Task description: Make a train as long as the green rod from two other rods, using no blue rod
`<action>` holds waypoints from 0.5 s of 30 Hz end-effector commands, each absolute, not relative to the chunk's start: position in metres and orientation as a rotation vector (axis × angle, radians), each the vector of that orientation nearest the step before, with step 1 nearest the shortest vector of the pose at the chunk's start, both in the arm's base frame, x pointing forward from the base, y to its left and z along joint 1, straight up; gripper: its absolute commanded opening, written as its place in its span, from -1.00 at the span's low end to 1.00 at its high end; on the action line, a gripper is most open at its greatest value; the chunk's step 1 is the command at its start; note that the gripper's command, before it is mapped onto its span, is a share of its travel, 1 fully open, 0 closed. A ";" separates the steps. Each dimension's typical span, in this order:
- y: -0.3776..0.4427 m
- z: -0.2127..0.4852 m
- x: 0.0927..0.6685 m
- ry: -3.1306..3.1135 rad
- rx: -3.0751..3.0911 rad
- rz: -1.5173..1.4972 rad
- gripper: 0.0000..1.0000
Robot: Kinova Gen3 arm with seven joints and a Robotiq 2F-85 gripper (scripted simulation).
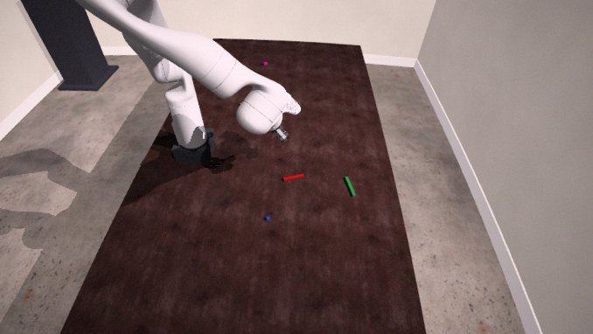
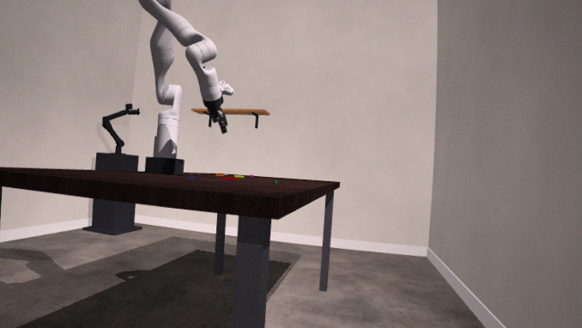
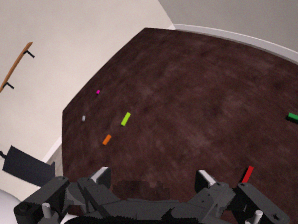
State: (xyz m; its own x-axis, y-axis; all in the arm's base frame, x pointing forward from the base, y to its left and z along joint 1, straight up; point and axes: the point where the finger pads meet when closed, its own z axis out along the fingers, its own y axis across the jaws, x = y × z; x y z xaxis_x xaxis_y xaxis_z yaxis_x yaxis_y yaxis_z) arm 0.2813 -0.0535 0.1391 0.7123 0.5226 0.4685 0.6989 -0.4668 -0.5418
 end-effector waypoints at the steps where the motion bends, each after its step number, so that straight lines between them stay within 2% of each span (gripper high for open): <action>1: -0.053 0.139 0.284 -1.009 -2.162 -0.306 1.00; 15: -0.053 0.137 0.288 -1.173 -2.127 -0.307 1.00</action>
